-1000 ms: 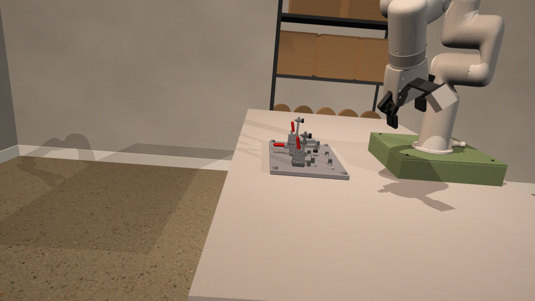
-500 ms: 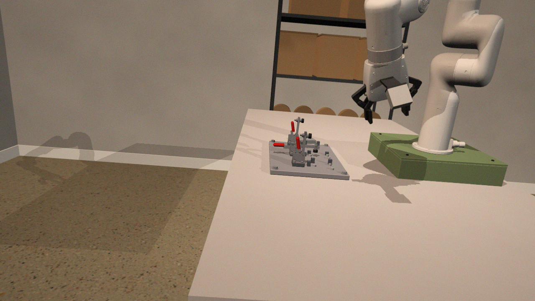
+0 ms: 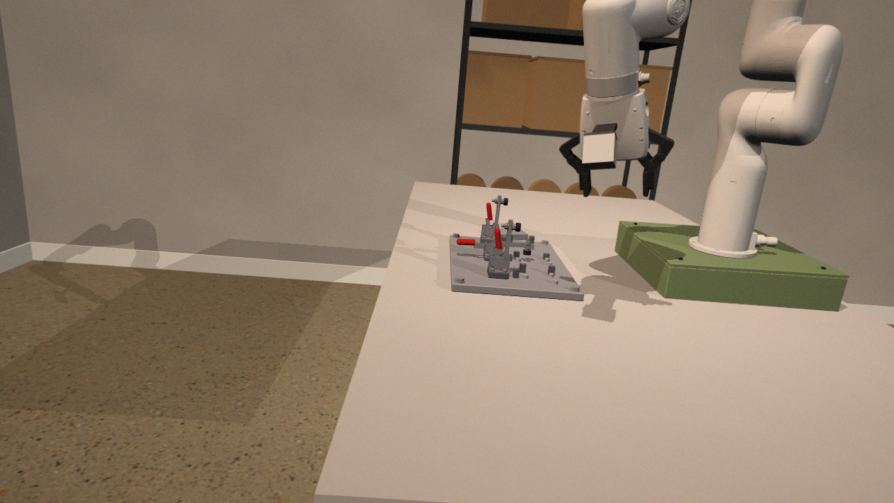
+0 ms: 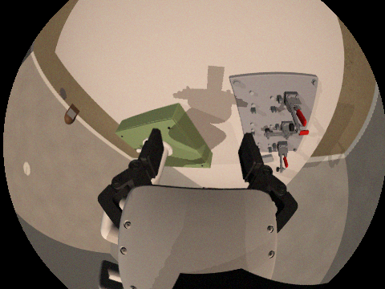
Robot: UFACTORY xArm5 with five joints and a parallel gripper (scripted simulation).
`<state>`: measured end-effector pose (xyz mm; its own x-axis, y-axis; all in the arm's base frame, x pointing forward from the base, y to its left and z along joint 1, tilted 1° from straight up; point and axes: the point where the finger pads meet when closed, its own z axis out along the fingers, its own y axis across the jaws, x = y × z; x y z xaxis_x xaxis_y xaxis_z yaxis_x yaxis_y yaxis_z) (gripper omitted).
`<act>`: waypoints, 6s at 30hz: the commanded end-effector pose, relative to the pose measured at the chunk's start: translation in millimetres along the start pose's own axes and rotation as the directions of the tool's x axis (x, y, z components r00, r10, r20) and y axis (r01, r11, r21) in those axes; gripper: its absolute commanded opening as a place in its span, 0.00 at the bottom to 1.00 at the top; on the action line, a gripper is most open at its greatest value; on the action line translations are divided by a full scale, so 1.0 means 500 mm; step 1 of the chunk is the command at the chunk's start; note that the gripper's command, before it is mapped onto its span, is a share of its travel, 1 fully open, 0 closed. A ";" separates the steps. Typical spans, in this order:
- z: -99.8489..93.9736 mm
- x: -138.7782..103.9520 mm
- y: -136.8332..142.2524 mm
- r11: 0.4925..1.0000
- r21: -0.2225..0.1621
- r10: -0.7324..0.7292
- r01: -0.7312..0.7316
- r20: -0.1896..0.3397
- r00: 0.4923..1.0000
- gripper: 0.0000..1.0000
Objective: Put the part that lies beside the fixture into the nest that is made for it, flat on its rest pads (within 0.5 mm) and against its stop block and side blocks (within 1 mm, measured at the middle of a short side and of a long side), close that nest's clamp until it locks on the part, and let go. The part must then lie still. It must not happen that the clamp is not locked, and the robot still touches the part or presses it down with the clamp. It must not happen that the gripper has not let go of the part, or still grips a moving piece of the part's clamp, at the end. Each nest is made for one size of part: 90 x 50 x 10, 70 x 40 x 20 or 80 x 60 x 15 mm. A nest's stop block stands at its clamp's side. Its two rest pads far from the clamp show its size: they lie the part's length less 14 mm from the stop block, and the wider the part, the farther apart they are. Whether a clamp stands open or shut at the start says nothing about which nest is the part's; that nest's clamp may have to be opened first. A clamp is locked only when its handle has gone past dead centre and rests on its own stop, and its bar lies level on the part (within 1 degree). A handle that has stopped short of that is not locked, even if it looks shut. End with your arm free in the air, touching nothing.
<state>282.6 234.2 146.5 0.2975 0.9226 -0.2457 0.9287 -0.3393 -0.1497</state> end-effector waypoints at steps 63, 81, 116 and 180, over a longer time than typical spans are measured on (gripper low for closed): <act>-0.008 -0.138 0.235 0.408 0.170 0.899 -0.897 -0.248 0.362 0.00; -0.008 -0.138 0.235 0.408 0.170 0.899 -0.897 -0.248 0.362 0.00; -0.008 -0.138 0.235 0.408 0.170 0.899 -0.897 -0.248 0.362 0.47; -0.007 -0.137 0.236 0.407 0.171 0.899 -0.897 -0.249 0.361 1.00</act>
<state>371.3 131.2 147.8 0.9972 0.0736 0.0115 0.0736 -0.9973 -0.0031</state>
